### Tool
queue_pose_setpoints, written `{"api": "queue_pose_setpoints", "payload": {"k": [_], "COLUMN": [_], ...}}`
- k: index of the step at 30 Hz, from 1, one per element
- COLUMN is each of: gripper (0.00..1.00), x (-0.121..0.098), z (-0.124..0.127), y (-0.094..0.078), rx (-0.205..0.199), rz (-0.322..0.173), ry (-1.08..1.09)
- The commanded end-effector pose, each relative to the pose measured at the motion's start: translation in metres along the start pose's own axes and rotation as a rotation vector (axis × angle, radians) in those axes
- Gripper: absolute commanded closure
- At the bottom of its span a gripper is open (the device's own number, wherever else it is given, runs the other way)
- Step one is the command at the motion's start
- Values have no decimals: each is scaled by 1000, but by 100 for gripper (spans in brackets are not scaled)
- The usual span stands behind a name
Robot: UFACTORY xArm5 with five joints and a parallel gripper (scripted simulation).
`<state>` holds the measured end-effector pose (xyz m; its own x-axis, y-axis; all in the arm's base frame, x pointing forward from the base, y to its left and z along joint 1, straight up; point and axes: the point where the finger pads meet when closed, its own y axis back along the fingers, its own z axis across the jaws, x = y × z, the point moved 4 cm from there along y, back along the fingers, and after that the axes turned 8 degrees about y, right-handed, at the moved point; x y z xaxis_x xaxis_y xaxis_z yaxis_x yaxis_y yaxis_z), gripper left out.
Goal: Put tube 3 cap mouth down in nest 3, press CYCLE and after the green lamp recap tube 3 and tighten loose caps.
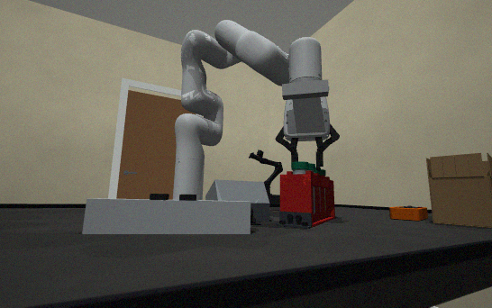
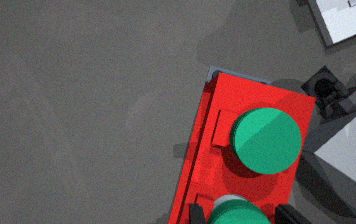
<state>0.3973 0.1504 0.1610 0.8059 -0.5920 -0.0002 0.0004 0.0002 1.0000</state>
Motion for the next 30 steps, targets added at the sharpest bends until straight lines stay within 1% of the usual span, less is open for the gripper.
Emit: {"api": "queue_pose_setpoints", "payload": {"k": [1, 6, 9, 22, 29, 30], "gripper": [54, 54, 54, 54, 54, 100], "x": [1, 1, 1, 1, 1, 1], "z": [-1, -1, -1, -1, -1, -1], "y": [2, 2, 3, 9, 9, 9], "rx": [4, 4, 4, 4, 4, 4], "rz": [3, 3, 2, 2, 2, 2], "ry": [1, 1, -249, -260, -261, -261]}}
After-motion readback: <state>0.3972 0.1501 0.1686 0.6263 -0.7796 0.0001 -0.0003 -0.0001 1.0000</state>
